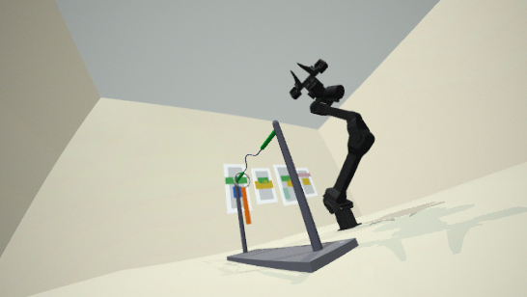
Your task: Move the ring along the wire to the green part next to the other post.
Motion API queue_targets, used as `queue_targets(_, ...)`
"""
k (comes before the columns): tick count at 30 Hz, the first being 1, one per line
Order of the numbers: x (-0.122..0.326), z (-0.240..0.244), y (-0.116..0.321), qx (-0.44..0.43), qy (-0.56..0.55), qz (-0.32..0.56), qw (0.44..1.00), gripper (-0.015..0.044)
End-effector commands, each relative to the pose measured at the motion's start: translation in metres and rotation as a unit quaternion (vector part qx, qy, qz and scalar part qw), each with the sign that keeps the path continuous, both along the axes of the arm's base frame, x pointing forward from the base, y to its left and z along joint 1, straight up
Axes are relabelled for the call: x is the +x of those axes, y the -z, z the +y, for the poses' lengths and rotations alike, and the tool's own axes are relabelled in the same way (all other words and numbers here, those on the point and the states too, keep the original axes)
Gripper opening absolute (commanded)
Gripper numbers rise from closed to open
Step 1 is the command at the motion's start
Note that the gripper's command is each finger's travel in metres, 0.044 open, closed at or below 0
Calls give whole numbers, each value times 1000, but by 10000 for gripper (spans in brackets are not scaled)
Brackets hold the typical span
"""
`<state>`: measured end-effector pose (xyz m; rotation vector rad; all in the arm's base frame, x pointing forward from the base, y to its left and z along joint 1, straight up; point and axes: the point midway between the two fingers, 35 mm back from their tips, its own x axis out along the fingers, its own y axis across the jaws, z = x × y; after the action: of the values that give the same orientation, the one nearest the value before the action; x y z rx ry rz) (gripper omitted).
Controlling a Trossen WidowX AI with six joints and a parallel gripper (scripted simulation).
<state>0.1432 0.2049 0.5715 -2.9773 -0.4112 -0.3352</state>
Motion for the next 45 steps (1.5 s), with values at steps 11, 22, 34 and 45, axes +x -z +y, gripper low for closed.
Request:
queue_targets(11,1,-215,12,331,-47,23,942,160)
queue_targets(22,32,-340,109,562,-73,74,821,160)
queue_targets(34,69,-393,268,764,-85,151,621,160)
queue_targets(45,79,-355,416,889,-77,227,390,160)
